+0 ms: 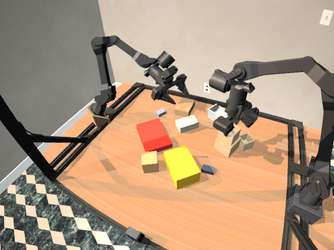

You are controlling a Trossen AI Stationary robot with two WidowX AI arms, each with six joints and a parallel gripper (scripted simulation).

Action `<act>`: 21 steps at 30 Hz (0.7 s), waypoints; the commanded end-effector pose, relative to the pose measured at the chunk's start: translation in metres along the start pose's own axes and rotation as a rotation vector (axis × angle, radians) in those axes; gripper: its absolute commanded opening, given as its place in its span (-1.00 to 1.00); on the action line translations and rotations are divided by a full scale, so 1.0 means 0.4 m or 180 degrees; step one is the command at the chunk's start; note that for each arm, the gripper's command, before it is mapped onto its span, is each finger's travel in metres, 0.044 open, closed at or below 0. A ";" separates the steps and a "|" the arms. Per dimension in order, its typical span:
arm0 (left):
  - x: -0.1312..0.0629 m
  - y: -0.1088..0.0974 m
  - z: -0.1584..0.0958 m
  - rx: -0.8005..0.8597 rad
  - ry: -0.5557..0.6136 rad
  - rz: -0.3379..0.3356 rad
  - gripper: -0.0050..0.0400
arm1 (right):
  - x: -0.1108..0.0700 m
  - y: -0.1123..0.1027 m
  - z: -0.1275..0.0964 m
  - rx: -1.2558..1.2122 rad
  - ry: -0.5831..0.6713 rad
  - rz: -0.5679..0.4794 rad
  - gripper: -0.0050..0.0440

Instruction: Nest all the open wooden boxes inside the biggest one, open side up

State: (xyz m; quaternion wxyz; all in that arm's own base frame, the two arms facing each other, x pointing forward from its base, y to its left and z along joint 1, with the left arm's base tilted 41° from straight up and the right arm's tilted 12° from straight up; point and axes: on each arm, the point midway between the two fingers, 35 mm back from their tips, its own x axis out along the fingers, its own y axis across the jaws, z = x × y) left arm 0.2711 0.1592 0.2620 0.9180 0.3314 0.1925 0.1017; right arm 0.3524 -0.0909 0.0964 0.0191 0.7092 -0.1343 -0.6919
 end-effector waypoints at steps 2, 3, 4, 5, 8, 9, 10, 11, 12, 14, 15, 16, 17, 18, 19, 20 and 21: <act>0.000 0.000 -0.001 0.0008 0.0003 0.0002 1.00 | 0.006 0.001 0.017 0.0017 -0.0038 0.0000 -0.80; 0.000 0.000 -0.001 0.0008 0.0003 0.0002 1.00 | 0.006 0.001 0.017 0.0017 -0.0038 0.0000 -0.80; 0.000 0.000 -0.001 0.0008 0.0003 0.0002 1.00 | 0.006 0.002 0.019 0.0020 -0.0038 0.0002 -0.80; 0.000 0.000 -0.001 0.0008 0.0003 0.0002 1.00 | 0.006 0.004 0.022 0.0024 -0.0039 0.0004 -0.80; 0.000 0.000 -0.001 0.0008 0.0003 0.0002 1.00 | 0.006 0.010 0.028 0.0042 -0.0043 0.0014 -0.80; 0.000 0.000 -0.001 0.0008 0.0003 0.0002 1.00 | 0.006 0.012 0.029 0.0048 -0.0044 0.0017 -0.80; 0.000 0.000 -0.001 0.0008 0.0003 0.0002 1.00 | 0.006 0.013 0.030 0.0052 -0.0045 0.0019 -0.80; 0.000 0.000 -0.001 0.0008 0.0003 0.0002 1.00 | 0.006 0.014 0.030 0.0055 -0.0046 0.0021 -0.80; 0.000 0.000 -0.001 0.0008 0.0003 0.0002 1.00 | 0.006 0.016 0.031 0.0059 -0.0047 0.0023 -0.80; 0.000 0.000 -0.001 0.0008 0.0003 0.0002 1.00 | 0.007 0.016 0.030 0.0061 -0.0047 0.0024 -0.80; 0.000 0.000 -0.001 0.0008 0.0003 0.0002 1.00 | 0.007 0.017 0.030 0.0062 -0.0047 0.0024 -0.80; 0.000 0.000 -0.001 0.0008 0.0003 0.0002 1.00 | 0.007 0.016 0.030 0.0060 -0.0048 0.0024 -0.80; 0.000 0.000 -0.001 0.0008 0.0003 0.0002 1.00 | 0.007 0.015 0.029 0.0056 -0.0048 0.0024 -0.80; 0.000 0.000 -0.001 0.0008 0.0003 0.0002 1.00 | 0.008 0.014 0.028 0.0052 -0.0048 0.0024 -0.80; 0.000 0.000 -0.001 0.0008 0.0003 0.0002 1.00 | 0.008 0.014 0.028 0.0052 -0.0048 0.0024 -0.80; 0.000 0.000 -0.001 0.0008 0.0003 0.0002 1.00 | 0.008 0.014 0.028 0.0052 -0.0048 0.0024 -0.80; 0.000 0.000 -0.001 0.0008 0.0003 0.0002 1.00 | 0.008 0.013 0.027 0.0049 -0.0047 0.0023 -0.80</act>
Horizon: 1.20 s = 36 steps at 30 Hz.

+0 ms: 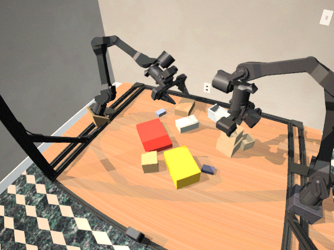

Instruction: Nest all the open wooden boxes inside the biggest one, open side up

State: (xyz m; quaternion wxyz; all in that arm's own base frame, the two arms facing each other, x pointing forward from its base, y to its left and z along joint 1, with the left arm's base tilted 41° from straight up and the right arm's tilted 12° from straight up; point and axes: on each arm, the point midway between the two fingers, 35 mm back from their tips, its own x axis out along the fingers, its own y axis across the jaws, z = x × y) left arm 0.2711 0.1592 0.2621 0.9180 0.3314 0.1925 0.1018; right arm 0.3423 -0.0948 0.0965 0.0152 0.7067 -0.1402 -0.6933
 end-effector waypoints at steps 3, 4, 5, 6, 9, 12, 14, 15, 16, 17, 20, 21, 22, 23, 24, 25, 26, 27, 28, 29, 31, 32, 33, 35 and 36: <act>0.000 0.000 -0.001 0.0007 0.0003 0.0001 1.00 | 0.006 -0.005 0.002 -0.0004 -0.0023 0.0006 -0.80; 0.000 0.000 -0.001 0.0007 0.0003 0.0001 1.00 | 0.006 -0.006 0.001 -0.0009 -0.0022 0.0003 -0.80; 0.000 0.000 -0.001 0.0007 0.0003 0.0001 1.00 | 0.006 -0.009 0.000 -0.0016 -0.0021 0.0000 -0.80; 0.000 0.000 -0.001 0.0007 0.0003 0.0001 1.00 | 0.006 -0.011 -0.001 -0.0023 -0.0019 -0.0004 -0.80; 0.000 0.000 -0.001 0.0007 0.0003 0.0001 1.00 | 0.005 -0.013 0.001 -0.0029 -0.0018 -0.0007 -0.80; 0.000 0.000 -0.001 0.0007 0.0003 0.0001 1.00 | 0.001 -0.016 0.005 -0.0040 -0.0015 -0.0013 -0.80; 0.000 0.000 -0.001 0.0007 0.0003 0.0001 1.00 | 0.001 -0.017 0.006 -0.0043 -0.0015 -0.0015 -0.80; 0.000 0.000 -0.001 0.0007 0.0003 0.0001 1.00 | 0.001 -0.017 0.006 -0.0043 -0.0015 -0.0015 -0.80; 0.000 0.000 -0.001 0.0007 0.0003 0.0001 1.00 | 0.001 -0.017 0.006 -0.0043 -0.0015 -0.0015 -0.80; 0.000 0.000 -0.001 0.0007 0.0003 0.0001 1.00 | 0.002 -0.017 0.006 -0.0042 -0.0015 -0.0014 -0.80; 0.000 0.000 -0.001 0.0007 0.0003 0.0001 1.00 | 0.007 -0.017 0.006 -0.0040 -0.0015 -0.0013 -0.80; 0.000 0.000 -0.001 0.0007 0.0003 0.0001 1.00 | 0.009 -0.018 0.006 -0.0039 -0.0015 -0.0013 -0.80; 0.000 0.000 -0.001 0.0007 0.0003 0.0001 1.00 | 0.012 -0.018 0.006 -0.0038 -0.0016 -0.0012 -0.80; 0.000 0.000 -0.001 0.0007 0.0003 0.0001 1.00 | 0.013 -0.018 0.006 -0.0038 -0.0016 -0.0012 -0.80; 0.000 0.000 -0.001 0.0007 0.0003 0.0001 1.00 | 0.014 -0.018 0.006 -0.0037 -0.0016 -0.0012 -0.80; 0.000 0.000 -0.001 0.0007 0.0003 0.0001 1.00 | 0.014 -0.018 0.006 -0.0037 -0.0016 -0.0012 -0.80; 0.000 0.000 -0.001 0.0007 0.0003 0.0001 1.00 | 0.014 -0.018 0.006 -0.0037 -0.0016 -0.0012 -0.80; 0.000 0.000 -0.001 0.0007 0.0003 0.0001 1.00 | 0.014 -0.018 0.006 -0.0037 -0.0016 -0.0012 -0.80; 0.000 0.000 -0.001 0.0007 0.0003 0.0001 1.00 | 0.014 -0.018 0.006 -0.0037 -0.0016 -0.0012 -0.80; 0.000 0.000 -0.001 0.0007 0.0003 0.0001 1.00 | 0.014 -0.018 0.006 -0.0037 -0.0016 -0.0012 -0.80; 0.000 0.000 -0.001 0.0007 0.0003 0.0001 1.00 | 0.013 -0.018 0.006 -0.0038 -0.0016 -0.0012 -0.80; 0.000 0.000 -0.001 0.0007 0.0003 0.0001 1.00 | 0.013 -0.018 0.006 -0.0038 -0.0016 -0.0012 -0.80; 0.000 0.000 -0.001 0.0007 0.0003 0.0001 1.00 | 0.013 -0.018 0.006 -0.0038 -0.0016 -0.0012 -0.80; 0.000 0.000 -0.001 0.0007 0.0003 0.0001 1.00 | 0.011 -0.019 0.005 -0.0043 -0.0015 -0.0015 -0.80; 0.000 0.000 -0.001 0.0007 0.0003 0.0001 1.00 | 0.010 -0.020 0.004 -0.0047 -0.0014 -0.0017 -0.80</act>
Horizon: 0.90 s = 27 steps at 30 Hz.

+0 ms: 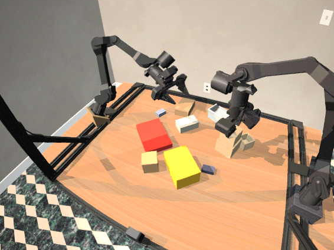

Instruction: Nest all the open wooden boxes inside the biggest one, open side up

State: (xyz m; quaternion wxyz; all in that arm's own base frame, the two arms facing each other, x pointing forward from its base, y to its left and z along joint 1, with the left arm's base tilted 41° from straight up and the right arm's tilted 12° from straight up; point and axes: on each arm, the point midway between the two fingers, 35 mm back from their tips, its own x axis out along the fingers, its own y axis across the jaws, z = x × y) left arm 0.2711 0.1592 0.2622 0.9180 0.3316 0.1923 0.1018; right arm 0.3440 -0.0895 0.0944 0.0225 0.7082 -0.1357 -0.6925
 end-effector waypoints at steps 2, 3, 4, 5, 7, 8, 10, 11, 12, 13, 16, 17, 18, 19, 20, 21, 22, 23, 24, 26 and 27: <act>0.000 0.000 -0.001 0.0007 0.0004 0.0000 1.00 | 0.003 -0.008 0.004 -0.0005 -0.0029 -0.0033 -0.80; 0.000 0.000 -0.001 0.0007 0.0004 0.0000 1.00 | 0.001 -0.010 0.004 -0.0010 -0.0028 -0.0036 -0.80; 0.000 0.000 -0.001 0.0007 0.0004 0.0000 1.00 | -0.001 -0.011 0.003 -0.0016 -0.0027 -0.0039 -0.80; 0.000 0.000 -0.001 0.0007 0.0004 0.0000 1.00 | -0.004 -0.013 0.002 -0.0022 -0.0025 -0.0042 -0.80; 0.000 0.000 -0.001 0.0007 0.0004 0.0000 1.00 | -0.009 -0.019 0.001 -0.0043 -0.0021 -0.0053 -0.80; 0.000 0.000 -0.001 0.0007 0.0004 0.0000 1.00 | -0.011 -0.022 0.001 -0.0054 -0.0018 -0.0059 -0.80; 0.000 0.000 -0.001 0.0007 0.0004 0.0000 1.00 | -0.010 -0.023 0.002 -0.0055 -0.0018 -0.0059 -0.80; 0.000 0.000 -0.001 0.0007 0.0004 0.0000 1.00 | -0.009 -0.023 0.002 -0.0056 -0.0018 -0.0060 -0.80; 0.000 0.000 -0.001 0.0007 0.0004 0.0000 1.00 | -0.007 -0.024 0.002 -0.0056 -0.0018 -0.0060 -0.80; 0.000 0.000 -0.001 0.0007 0.0004 0.0000 1.00 | -0.007 -0.024 0.002 -0.0056 -0.0018 -0.0060 -0.80; 0.000 0.000 -0.001 0.0007 0.0004 0.0000 1.00 | -0.003 -0.023 0.003 -0.0052 -0.0019 -0.0058 -0.80; 0.000 0.000 -0.001 0.0007 0.0004 0.0000 1.00 | -0.001 -0.022 0.003 -0.0048 -0.0020 -0.0056 -0.80; 0.000 0.000 -0.001 0.0007 0.0004 0.0000 1.00 | -0.001 -0.021 0.004 -0.0044 -0.0021 -0.0053 -0.80; 0.000 0.000 -0.001 0.0007 0.0004 0.0000 1.00 | 0.000 -0.019 0.005 -0.0039 -0.0022 -0.0051 -0.80; 0.000 0.000 -0.001 0.0007 0.0004 0.0000 1.00 | 0.000 -0.018 0.006 -0.0035 -0.0023 -0.0049 -0.80; 0.000 0.000 -0.001 0.0007 0.0004 0.0000 1.00 | 0.001 -0.016 0.006 -0.0030 -0.0023 -0.0046 -0.80; 0.000 0.000 -0.001 0.0007 0.0004 0.0000 1.00 | 0.001 -0.015 0.007 -0.0028 -0.0024 -0.0045 -0.80; 0.000 0.000 -0.001 0.0007 0.0004 0.0000 1.00 | 0.002 -0.014 0.008 -0.0027 -0.0024 -0.0044 -0.80; 0.000 0.000 -0.001 0.0007 0.0004 0.0000 1.00 | 0.003 -0.012 0.009 -0.0026 -0.0024 -0.0044 -0.80; 0.000 0.000 -0.001 0.0007 0.0004 0.0000 1.00 | 0.004 -0.008 0.010 -0.0025 -0.0025 -0.0044 -0.80; 0.000 0.000 -0.001 0.0007 0.0004 0.0000 1.00 | 0.004 -0.006 0.011 -0.0025 -0.0025 -0.0043 -0.80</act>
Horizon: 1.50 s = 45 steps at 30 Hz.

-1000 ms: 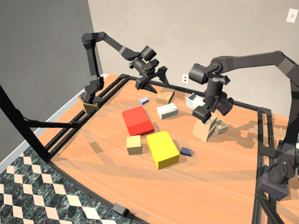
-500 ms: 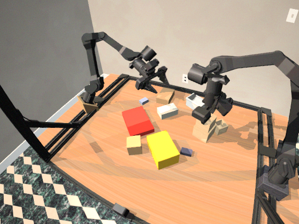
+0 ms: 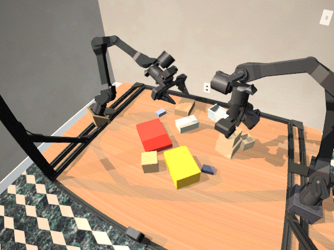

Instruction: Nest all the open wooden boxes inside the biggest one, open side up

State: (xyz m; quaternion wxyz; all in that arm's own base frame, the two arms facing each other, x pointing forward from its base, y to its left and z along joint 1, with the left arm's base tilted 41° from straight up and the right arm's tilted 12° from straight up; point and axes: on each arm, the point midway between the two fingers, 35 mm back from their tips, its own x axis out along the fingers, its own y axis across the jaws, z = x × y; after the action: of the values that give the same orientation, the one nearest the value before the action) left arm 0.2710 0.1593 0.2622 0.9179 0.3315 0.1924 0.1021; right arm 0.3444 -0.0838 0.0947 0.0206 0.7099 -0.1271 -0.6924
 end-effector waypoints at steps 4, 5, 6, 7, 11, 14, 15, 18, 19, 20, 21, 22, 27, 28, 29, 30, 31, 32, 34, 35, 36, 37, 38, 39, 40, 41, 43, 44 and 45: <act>0.000 0.000 -0.001 0.0007 0.0003 -0.0001 1.00 | 0.007 0.012 0.012 0.0004 -0.0032 0.0005 -0.80; 0.000 0.000 -0.001 0.0007 0.0003 -0.0001 1.00 | 0.007 0.014 0.012 0.0004 -0.0032 0.0005 -0.80; 0.000 0.000 -0.001 0.0007 0.0003 -0.0001 1.00 | 0.007 0.017 0.012 0.0004 -0.0032 0.0005 -0.80; 0.000 0.000 -0.001 0.0007 0.0003 -0.0001 1.00 | 0.007 0.020 0.013 0.0004 -0.0032 0.0005 -0.80; 0.000 0.000 -0.001 0.0007 0.0003 -0.0001 1.00 | 0.007 0.029 0.014 0.0004 -0.0032 0.0005 -0.80; 0.000 0.000 -0.001 0.0007 0.0003 -0.0001 1.00 | 0.007 0.034 0.015 0.0005 -0.0032 0.0005 -0.80; 0.000 0.000 -0.001 0.0007 0.0003 -0.0001 1.00 | 0.006 0.035 0.015 0.0008 -0.0031 0.0005 -0.80; 0.000 0.000 -0.001 0.0007 0.0003 -0.0001 1.00 | 0.000 0.039 0.015 0.0020 -0.0030 0.0005 -0.80; 0.000 0.000 -0.001 0.0007 0.0003 -0.0001 1.00 | -0.002 0.041 0.015 0.0025 -0.0030 0.0005 -0.80; 0.000 0.000 -0.001 0.0007 0.0003 -0.0001 1.00 | -0.002 0.041 0.015 0.0025 -0.0030 0.0005 -0.80; 0.000 0.000 -0.001 0.0007 0.0003 -0.0001 1.00 | -0.002 0.041 0.015 0.0025 -0.0030 0.0005 -0.80; 0.000 0.000 -0.001 0.0007 0.0003 -0.0001 1.00 | -0.004 0.044 0.017 0.0029 -0.0029 0.0005 -0.80; 0.000 0.000 -0.001 0.0007 0.0003 -0.0001 1.00 | -0.010 0.053 0.022 0.0044 -0.0028 0.0006 -0.80; 0.000 0.000 -0.001 0.0007 0.0003 -0.0001 1.00 | -0.010 0.053 0.022 0.0044 -0.0028 0.0006 -0.80; 0.000 0.000 -0.001 0.0007 0.0003 -0.0001 1.00 | -0.009 0.053 0.022 0.0044 -0.0028 0.0006 -0.80; 0.000 0.000 -0.001 0.0007 0.0003 -0.0001 1.00 | -0.007 0.053 0.021 0.0044 -0.0028 0.0006 -0.80; 0.000 0.000 -0.001 0.0007 0.0003 -0.0001 1.00 | -0.005 0.051 0.020 0.0044 -0.0028 0.0006 -0.80; 0.000 0.000 -0.001 0.0007 0.0003 -0.0001 1.00 | -0.003 0.050 0.019 0.0044 -0.0028 0.0006 -0.80; 0.000 0.000 -0.001 0.0007 0.0003 -0.0001 1.00 | 0.000 0.045 0.017 0.0044 -0.0028 0.0006 -0.80; 0.000 0.000 -0.001 0.0007 0.0003 -0.0001 1.00 | 0.000 0.043 0.016 0.0044 -0.0028 0.0006 -0.80; 0.000 0.000 -0.001 0.0007 0.0003 -0.0001 1.00 | 0.001 0.042 0.016 0.0044 -0.0028 0.0006 -0.80; 0.000 0.000 -0.001 0.0007 0.0003 -0.0001 1.00 | 0.001 0.042 0.016 0.0044 -0.0028 0.0006 -0.80; 0.000 0.000 -0.001 0.0007 0.0003 -0.0001 1.00 | 0.001 0.042 0.016 0.0044 -0.0028 0.0006 -0.80; 0.000 0.000 -0.001 0.0007 0.0003 -0.0001 1.00 | 0.002 0.040 0.015 0.0044 -0.0028 0.0006 -0.80; 0.000 0.000 -0.001 0.0007 0.0003 -0.0001 1.00 | 0.002 0.040 0.016 0.0044 -0.0028 0.0006 -0.80; 0.000 0.000 -0.001 0.0007 0.0003 -0.0001 1.00 | 0.003 0.040 0.016 0.0044 -0.0028 0.0006 -0.80; 0.000 0.000 -0.001 0.0007 0.0003 -0.0001 1.00 | 0.004 0.040 0.017 0.0044 -0.0028 0.0006 -0.80; 0.000 0.000 -0.001 0.0007 0.0003 -0.0001 1.00 | 0.004 0.040 0.017 0.0044 -0.0028 0.0006 -0.80; 0.000 0.000 -0.001 0.0007 0.0003 -0.0001 1.00 | 0.004 0.040 0.018 0.0044 -0.0028 0.0006 -0.80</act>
State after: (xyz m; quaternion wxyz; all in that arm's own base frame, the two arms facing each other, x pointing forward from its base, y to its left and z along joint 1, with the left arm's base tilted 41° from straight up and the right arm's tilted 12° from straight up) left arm 0.2710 0.1594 0.2624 0.9179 0.3317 0.1922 0.1023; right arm 0.3367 -0.0990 0.0987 0.0173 0.7094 -0.1311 -0.6923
